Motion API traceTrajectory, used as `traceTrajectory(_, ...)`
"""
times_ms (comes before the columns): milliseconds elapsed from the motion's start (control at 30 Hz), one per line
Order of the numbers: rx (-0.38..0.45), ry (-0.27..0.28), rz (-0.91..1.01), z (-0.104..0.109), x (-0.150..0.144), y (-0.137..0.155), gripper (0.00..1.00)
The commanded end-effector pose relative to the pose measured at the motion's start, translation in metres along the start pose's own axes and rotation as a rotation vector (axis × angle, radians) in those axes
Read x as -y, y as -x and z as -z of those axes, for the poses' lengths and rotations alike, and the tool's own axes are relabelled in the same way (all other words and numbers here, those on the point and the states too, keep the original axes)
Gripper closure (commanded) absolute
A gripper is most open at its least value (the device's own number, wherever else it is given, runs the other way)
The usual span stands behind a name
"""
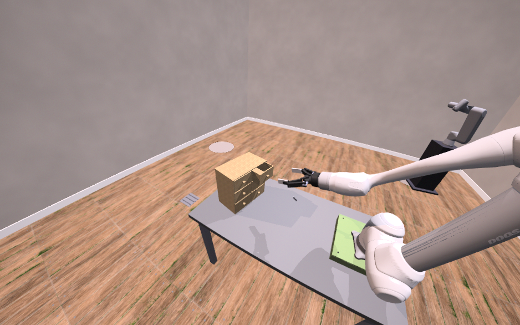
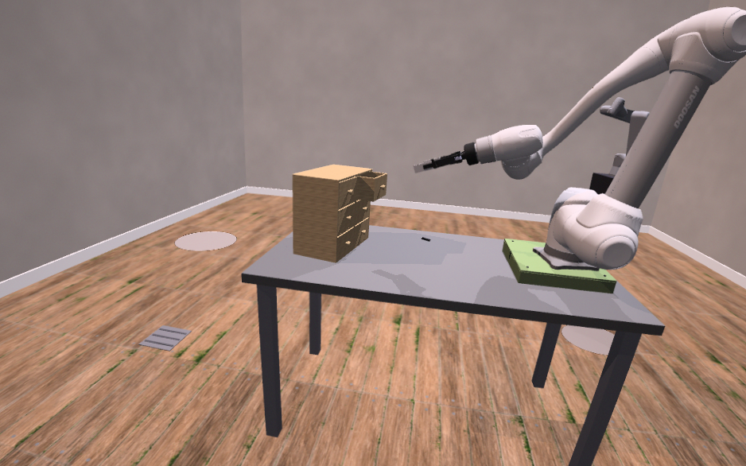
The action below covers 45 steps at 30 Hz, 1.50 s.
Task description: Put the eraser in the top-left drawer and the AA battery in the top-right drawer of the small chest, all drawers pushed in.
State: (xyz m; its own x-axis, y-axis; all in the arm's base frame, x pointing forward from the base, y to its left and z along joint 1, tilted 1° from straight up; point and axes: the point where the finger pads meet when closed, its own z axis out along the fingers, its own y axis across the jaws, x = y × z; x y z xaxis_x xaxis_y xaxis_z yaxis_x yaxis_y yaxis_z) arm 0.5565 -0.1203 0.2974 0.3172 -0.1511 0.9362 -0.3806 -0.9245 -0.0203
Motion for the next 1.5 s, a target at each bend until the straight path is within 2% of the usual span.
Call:
traceTrajectory(0,0.004,0.001,0.000,0.0000,-0.0002,0.0000,0.00)
traceTrajectory(1467,0.201,0.002,0.000,0.0022,-0.0006,-0.0065,0.00)
